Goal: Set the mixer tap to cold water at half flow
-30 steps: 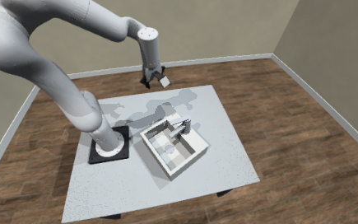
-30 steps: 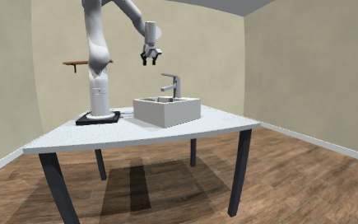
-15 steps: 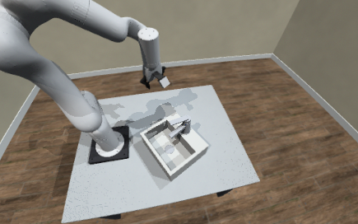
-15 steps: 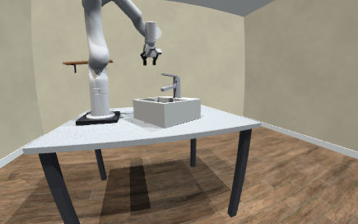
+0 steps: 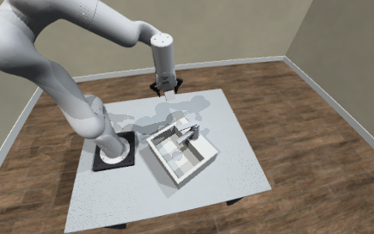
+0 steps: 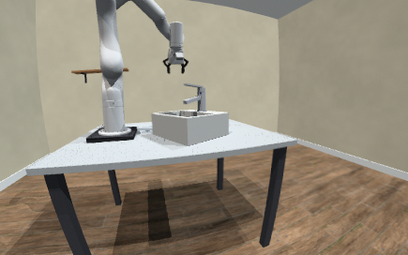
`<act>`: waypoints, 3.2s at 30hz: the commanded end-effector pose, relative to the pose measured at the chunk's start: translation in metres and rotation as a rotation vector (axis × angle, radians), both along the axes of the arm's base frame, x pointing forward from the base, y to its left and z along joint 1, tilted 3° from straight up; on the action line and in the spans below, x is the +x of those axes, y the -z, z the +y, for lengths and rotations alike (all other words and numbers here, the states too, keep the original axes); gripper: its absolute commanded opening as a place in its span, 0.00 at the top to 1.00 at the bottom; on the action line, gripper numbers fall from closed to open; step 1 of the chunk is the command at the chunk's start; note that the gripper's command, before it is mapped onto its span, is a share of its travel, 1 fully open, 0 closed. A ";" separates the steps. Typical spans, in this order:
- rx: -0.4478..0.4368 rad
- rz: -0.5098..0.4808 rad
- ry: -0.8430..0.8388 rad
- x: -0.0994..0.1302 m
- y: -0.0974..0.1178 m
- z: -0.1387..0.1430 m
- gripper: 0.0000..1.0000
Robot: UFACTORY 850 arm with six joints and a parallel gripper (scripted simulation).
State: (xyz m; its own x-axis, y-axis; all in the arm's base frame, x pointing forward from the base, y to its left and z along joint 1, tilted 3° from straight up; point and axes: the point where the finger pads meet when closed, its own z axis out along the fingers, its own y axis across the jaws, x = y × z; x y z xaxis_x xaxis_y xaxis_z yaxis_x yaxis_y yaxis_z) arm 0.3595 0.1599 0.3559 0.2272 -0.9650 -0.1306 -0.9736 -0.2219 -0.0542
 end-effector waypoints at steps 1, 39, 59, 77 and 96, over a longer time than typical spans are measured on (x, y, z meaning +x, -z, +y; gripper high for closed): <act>-0.033 0.018 0.241 0.017 0.000 -0.026 0.00; -0.096 0.065 1.365 0.064 0.001 -0.170 0.00; -0.096 0.065 1.376 0.065 0.001 -0.172 1.00; -0.096 0.065 1.376 0.065 0.001 -0.172 1.00; -0.096 0.065 1.376 0.065 0.001 -0.172 0.32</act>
State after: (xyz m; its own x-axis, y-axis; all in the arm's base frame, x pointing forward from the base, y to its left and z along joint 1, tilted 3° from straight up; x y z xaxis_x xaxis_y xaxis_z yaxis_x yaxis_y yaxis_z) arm 0.4235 -0.0120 0.3537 -0.9115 -0.4106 -0.0230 -0.4096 0.9114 -0.0398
